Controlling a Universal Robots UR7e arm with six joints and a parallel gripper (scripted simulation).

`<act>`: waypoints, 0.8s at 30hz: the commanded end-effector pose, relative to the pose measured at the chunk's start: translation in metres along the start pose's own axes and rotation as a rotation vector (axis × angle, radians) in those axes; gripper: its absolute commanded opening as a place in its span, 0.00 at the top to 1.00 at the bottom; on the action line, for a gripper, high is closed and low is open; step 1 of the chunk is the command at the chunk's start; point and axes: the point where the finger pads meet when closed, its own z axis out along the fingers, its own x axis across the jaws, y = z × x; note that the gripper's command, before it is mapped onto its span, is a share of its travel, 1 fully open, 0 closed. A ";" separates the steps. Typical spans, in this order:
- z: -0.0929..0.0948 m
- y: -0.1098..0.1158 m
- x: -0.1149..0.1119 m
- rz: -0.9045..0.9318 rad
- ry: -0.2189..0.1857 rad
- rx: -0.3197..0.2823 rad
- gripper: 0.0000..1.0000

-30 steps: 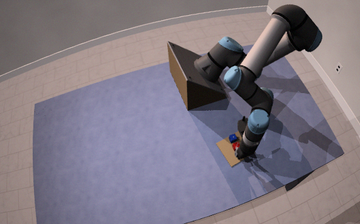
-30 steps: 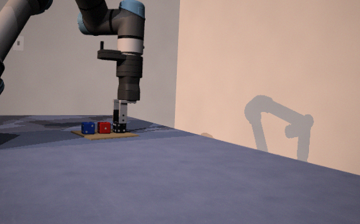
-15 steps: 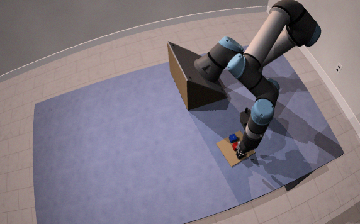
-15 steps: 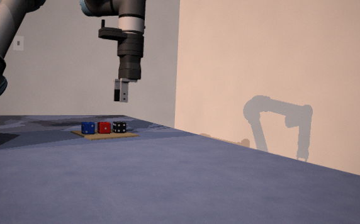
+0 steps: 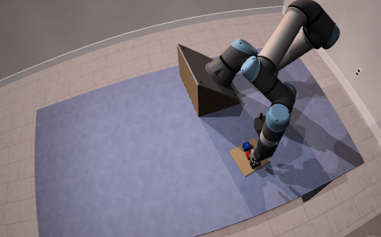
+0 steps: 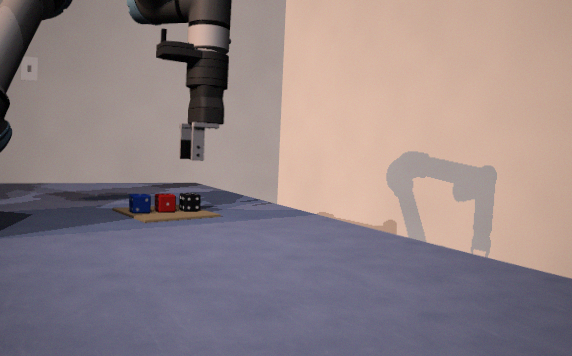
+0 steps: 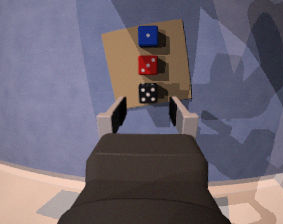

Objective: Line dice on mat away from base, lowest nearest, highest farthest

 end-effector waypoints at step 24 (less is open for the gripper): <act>-0.042 0.000 0.000 0.000 -0.001 -0.001 0.00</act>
